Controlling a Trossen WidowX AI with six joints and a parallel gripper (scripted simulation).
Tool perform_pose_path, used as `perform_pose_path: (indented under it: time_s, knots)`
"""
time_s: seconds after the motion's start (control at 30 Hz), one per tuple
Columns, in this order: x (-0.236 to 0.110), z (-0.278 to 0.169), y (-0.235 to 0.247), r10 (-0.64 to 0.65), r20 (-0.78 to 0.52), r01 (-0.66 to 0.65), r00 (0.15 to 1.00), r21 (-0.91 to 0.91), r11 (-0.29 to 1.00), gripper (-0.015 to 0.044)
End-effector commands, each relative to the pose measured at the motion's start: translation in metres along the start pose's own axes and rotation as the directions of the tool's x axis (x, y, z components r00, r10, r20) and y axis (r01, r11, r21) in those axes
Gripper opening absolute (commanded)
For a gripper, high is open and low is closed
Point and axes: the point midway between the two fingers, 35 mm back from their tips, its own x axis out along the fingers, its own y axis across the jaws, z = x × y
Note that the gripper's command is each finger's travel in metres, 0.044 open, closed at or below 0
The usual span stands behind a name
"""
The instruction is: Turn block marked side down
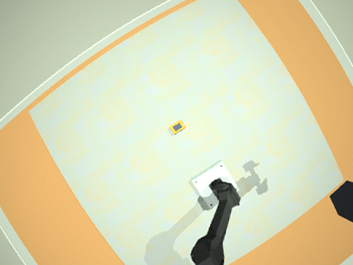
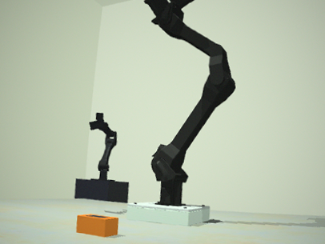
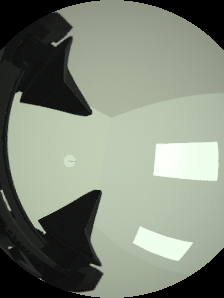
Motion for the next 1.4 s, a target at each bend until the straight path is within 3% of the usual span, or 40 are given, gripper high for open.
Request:
perform_pose_path:
  time_s: [0.0,0.43,0.67,0.8,1.03,1.37]
  knots:
    - [0.007,-0.056,0.032,0.097,-0.132,-0.073,0.986,0.176,0.982,0.0440]
    - [-0.006,-0.145,0.155,0.422,-0.331,-0.199,0.844,0.538,0.819,0.0440]
    - [-0.039,-0.181,0.246,0.620,-0.412,-0.241,0.668,0.669,0.703,0.0440]
    - [-0.070,-0.192,0.300,0.733,-0.437,-0.262,0.521,0.736,0.624,0.0440]
    - [-0.151,-0.192,0.391,0.877,-0.443,-0.296,0.188,0.826,0.480,0.0440]
    - [-0.293,-0.153,0.474,0.866,-0.379,-0.347,-0.325,0.900,0.263,0.0440]
